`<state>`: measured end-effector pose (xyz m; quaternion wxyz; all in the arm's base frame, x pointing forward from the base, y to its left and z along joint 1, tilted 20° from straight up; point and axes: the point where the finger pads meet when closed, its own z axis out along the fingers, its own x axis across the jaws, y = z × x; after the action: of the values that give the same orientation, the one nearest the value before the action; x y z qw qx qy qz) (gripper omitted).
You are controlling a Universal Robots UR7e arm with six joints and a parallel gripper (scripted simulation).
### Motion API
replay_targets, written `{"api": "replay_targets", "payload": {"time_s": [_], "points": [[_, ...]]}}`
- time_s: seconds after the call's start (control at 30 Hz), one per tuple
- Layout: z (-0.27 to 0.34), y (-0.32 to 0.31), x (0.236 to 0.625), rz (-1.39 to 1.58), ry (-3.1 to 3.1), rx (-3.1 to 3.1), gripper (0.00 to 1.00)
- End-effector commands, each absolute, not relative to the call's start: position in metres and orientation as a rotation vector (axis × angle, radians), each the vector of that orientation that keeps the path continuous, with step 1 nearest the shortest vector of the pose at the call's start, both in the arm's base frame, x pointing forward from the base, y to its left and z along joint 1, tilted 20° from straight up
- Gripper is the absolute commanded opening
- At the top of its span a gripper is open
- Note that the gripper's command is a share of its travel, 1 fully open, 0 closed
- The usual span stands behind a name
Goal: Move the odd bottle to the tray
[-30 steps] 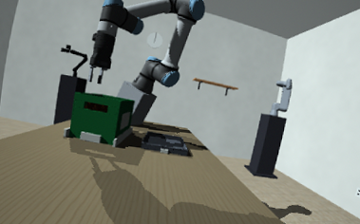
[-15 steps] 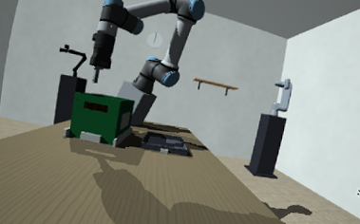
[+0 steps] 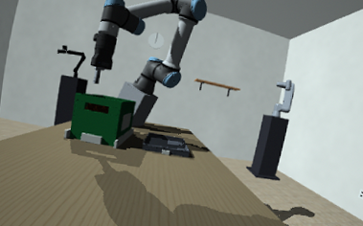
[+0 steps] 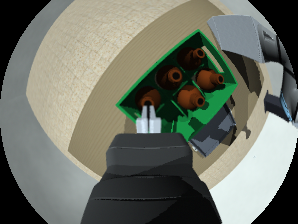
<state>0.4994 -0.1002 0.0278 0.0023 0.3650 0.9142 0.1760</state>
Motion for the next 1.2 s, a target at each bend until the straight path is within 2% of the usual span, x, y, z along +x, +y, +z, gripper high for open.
{"api": "replay_targets", "payload": {"time_s": [0.0,0.17,0.43,0.47,1.17], "points": [[0.03,-0.096,0.5,0.551,2.867,1.144,0.0],[0.053,-0.026,0.495,0.551,2.866,1.144,0.0],[0.055,-0.02,0.494,0.552,2.866,1.144,0.0],[0.055,-0.02,0.494,0.552,2.866,1.144,1.0],[0.055,-0.02,0.494,0.552,2.866,1.144,1.0]]}}
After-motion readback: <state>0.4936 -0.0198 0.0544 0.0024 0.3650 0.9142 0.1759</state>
